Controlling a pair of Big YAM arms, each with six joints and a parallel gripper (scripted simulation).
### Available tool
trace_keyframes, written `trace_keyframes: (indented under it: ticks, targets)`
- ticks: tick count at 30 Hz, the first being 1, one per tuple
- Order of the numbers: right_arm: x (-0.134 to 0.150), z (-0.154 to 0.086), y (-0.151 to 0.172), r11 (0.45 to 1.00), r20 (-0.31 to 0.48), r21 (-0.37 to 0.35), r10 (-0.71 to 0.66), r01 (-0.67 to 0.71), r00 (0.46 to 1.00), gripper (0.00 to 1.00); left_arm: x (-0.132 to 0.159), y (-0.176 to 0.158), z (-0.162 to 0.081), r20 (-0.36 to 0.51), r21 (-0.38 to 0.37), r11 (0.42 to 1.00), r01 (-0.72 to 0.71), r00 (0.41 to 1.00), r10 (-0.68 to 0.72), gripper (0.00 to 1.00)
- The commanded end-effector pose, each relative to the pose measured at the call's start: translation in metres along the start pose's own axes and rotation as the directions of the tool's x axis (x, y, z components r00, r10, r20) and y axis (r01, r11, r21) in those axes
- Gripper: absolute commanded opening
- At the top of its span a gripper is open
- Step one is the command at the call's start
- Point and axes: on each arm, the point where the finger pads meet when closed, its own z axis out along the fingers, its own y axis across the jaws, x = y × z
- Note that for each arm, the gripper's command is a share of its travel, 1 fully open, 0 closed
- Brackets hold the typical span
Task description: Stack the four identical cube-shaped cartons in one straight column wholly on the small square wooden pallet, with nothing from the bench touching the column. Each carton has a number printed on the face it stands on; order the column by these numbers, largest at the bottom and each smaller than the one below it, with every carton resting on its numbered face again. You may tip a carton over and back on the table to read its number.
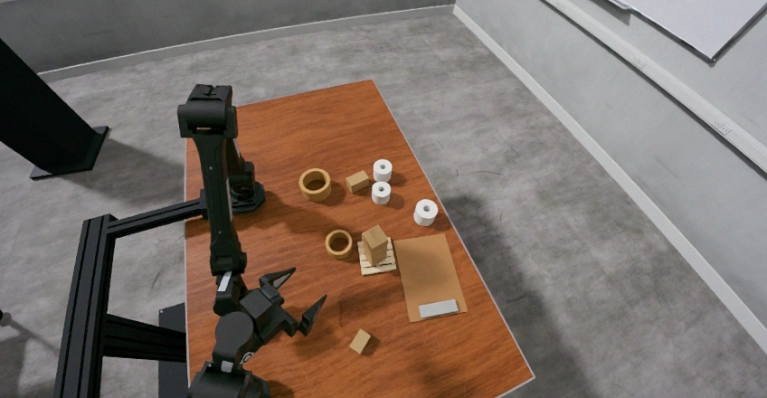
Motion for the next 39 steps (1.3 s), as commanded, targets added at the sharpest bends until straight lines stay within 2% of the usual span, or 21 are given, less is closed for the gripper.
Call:
trace_keyframes:
  ticks: [1, 10, 21, 22, 23, 24, 25, 27, 28, 32, 39]
  targets:
    - [-0.022, -0.004, -0.004, 1.000, 0.032, 0.001, 0.021, -0.021, 0.999, 1.00, -0.031, 0.000, 0.004, 0.058, 0.001, 1.000, -0.006, 0.998, 0.006, 0.83]
    - [-0.022, -0.004, -0.004, 1.000, 0.032, 0.001, 0.021, -0.021, 0.999, 1.00, -0.031, 0.002, 0.018, 0.057, -0.001, 1.000, -0.001, 0.998, 0.001, 0.83]
    - [-0.022, -0.004, -0.004, 1.000, 0.032, 0.001, 0.021, -0.021, 0.999, 1.00, -0.037, 0.003, 0.013, 0.073, -0.003, 1.000, 0.002, 0.997, -0.002, 0.83]
    - [-0.022, -0.004, -0.004, 1.000, 0.032, 0.001, 0.021, -0.021, 0.999, 1.00, -0.037, 0.003, 0.013, 0.073, -0.003, 1.000, 0.002, 0.997, -0.002, 0.75]
    - [-0.022, -0.004, -0.004, 1.000, 0.032, 0.001, 0.021, -0.021, 0.999, 1.00, -0.022, 0.000, 0.013, 0.042, 0.000, 1.000, 0.002, 0.999, -0.002, 0.75]
    - [-0.022, -0.004, -0.004, 1.000, 0.032, 0.001, 0.021, -0.021, 0.999, 1.00, -0.030, 0.003, 0.007, 0.071, -0.002, 1.000, 0.001, 0.997, -0.001, 0.75]
    - [-0.022, -0.004, -0.004, 1.000, 0.032, 0.001, 0.021, -0.021, 0.999, 1.00, -0.030, 0.003, 0.007, 0.071, -0.002, 1.000, 0.001, 0.997, -0.001, 0.71]
    - [-0.022, -0.004, -0.004, 1.000, 0.032, 0.001, 0.021, -0.021, 0.999, 1.00, -0.029, 0.002, 0.007, 0.072, -0.001, 1.000, 0.001, 0.997, -0.001, 0.71]
    - [-0.022, -0.004, -0.004, 1.000, 0.032, 0.001, 0.021, -0.021, 0.999, 1.00, -0.028, 0.001, 0.008, 0.068, -0.001, 1.000, 0.000, 0.998, 0.000, 0.66]
    - [-0.022, -0.004, -0.004, 1.000, 0.032, 0.001, 0.021, -0.021, 0.999, 1.00, -0.026, 0.000, 0.008, 0.067, 0.000, 1.000, 0.006, 0.998, -0.006, 0.66]
    - [-0.022, -0.004, -0.004, 1.000, 0.032, 0.001, 0.021, -0.021, 0.999, 1.00, -0.026, -0.001, 0.005, 0.073, 0.001, 1.000, 0.003, 0.997, -0.003, 0.56]
